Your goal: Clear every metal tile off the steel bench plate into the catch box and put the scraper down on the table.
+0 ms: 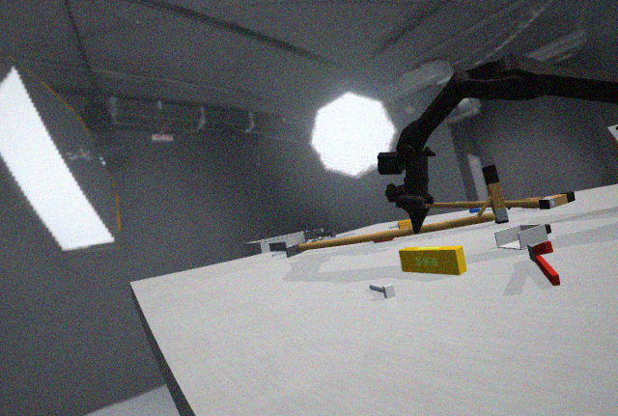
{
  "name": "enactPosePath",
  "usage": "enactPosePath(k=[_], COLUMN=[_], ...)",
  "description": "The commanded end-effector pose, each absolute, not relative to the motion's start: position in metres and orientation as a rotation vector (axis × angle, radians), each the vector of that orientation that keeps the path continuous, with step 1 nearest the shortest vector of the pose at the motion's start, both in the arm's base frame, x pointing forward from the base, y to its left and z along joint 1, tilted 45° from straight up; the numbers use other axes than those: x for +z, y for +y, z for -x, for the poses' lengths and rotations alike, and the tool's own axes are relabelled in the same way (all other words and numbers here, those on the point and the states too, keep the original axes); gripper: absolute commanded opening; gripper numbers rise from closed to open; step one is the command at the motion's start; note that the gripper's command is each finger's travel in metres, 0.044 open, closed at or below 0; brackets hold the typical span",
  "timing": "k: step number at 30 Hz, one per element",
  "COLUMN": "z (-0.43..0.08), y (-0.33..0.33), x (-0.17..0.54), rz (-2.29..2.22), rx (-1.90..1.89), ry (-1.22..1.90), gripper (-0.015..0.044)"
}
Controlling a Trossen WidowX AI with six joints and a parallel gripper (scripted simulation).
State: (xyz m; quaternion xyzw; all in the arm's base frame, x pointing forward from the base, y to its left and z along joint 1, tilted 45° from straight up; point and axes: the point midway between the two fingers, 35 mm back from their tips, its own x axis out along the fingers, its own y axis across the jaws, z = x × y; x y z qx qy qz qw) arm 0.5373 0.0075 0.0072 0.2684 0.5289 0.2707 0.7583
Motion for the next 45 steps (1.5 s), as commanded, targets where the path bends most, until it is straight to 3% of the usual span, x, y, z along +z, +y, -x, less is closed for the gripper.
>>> enactPosePath(k=[1,45], z=[-0.54,-0.551], y=[0.002,-0.028], x=[0.001,-0.029], rz=[-0.577,-0.557], rx=[0.587,0.595], ry=[1.149,1.128], gripper=[0.0,0.0])
